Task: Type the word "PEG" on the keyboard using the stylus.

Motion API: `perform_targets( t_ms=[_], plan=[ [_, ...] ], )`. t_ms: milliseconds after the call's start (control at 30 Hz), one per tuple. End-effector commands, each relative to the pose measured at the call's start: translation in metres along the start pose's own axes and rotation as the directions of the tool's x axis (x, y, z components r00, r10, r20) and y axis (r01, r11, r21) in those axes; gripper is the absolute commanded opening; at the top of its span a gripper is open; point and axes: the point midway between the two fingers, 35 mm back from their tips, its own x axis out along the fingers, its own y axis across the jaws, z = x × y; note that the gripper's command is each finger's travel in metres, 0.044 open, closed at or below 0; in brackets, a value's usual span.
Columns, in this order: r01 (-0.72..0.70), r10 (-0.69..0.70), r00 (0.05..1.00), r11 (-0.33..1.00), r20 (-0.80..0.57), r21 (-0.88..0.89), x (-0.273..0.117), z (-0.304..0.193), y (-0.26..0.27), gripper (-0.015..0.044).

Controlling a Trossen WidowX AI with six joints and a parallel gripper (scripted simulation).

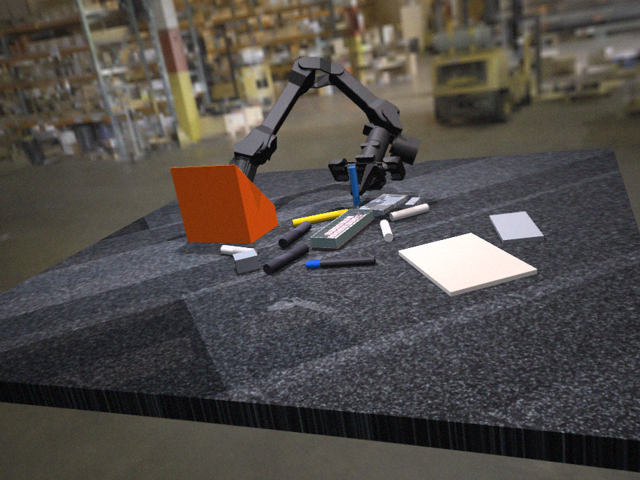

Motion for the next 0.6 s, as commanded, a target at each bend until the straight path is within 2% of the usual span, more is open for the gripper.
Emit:
perform_targets(
  t_ms=[0,167,567],
  plan=[
    [-0.002,0.002,1.0,1.0,0.004,-0.003,-0.007,-0.01,0.001,0.0081],
    [-0.002,0.002,1.0,1.0,0.003,-0.003,-0.017,-0.03,0.001,0.0081],
    [-0.005,0.005,1.0,1.0,0.007,0.007,-0.015,-0.028,0.001,0.0081]
  ],
)
